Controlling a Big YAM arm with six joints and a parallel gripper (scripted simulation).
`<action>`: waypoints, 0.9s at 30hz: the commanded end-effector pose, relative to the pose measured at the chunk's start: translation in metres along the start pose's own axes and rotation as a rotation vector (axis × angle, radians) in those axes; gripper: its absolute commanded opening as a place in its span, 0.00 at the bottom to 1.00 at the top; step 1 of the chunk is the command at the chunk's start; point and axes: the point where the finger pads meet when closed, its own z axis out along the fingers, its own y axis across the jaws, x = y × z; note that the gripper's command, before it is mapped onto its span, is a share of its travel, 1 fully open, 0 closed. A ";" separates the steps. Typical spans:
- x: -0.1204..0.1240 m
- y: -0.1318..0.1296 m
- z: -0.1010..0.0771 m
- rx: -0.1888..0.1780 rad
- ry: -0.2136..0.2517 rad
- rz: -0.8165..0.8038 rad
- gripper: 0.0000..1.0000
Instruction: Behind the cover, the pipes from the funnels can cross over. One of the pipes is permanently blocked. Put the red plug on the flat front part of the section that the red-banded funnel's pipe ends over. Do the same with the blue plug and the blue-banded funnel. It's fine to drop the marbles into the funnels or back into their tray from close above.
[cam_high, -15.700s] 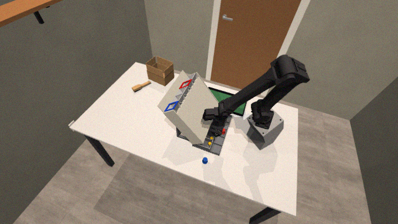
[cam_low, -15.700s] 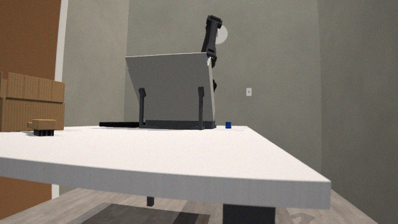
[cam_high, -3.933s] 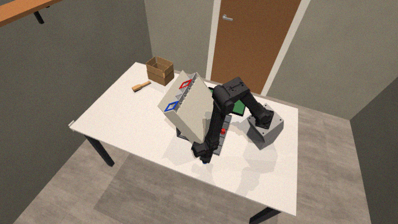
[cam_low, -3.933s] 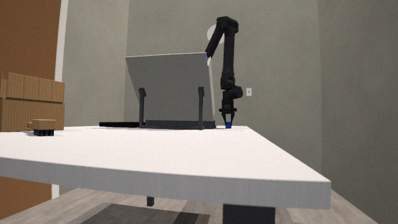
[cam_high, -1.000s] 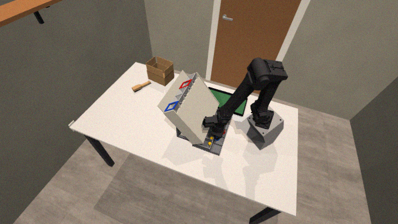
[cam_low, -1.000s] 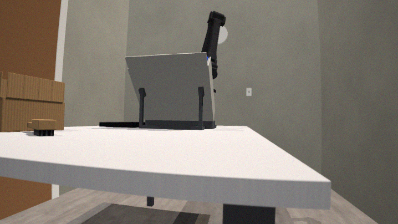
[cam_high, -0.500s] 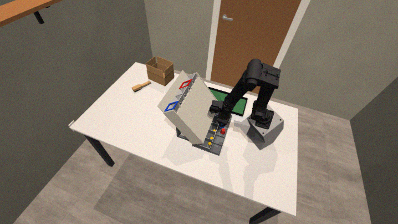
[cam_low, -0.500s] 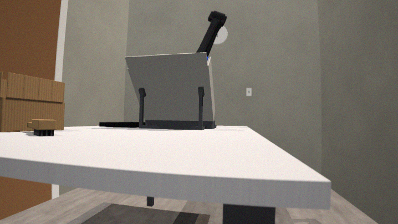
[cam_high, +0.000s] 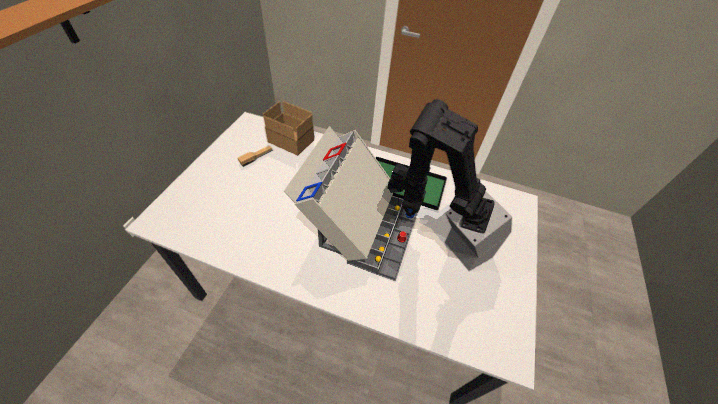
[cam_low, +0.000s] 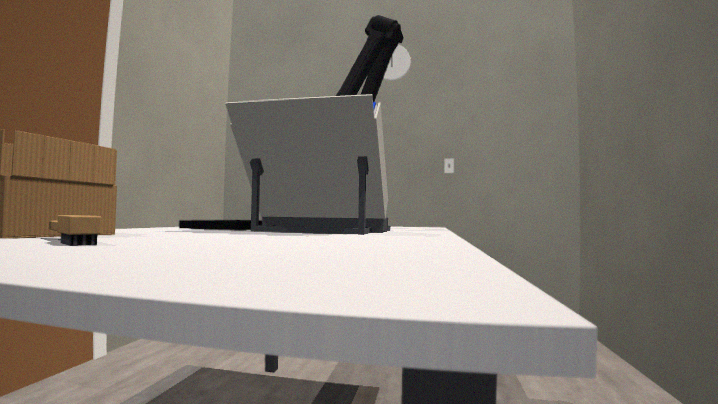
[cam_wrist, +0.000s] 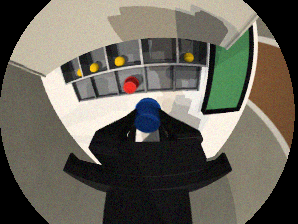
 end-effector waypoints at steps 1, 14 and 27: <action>-0.008 -0.021 0.001 -0.004 -0.013 -0.080 0.00; -0.008 -0.032 0.001 -0.004 -0.016 -0.088 0.00; -0.009 -0.032 0.034 -0.004 -0.016 -0.089 0.00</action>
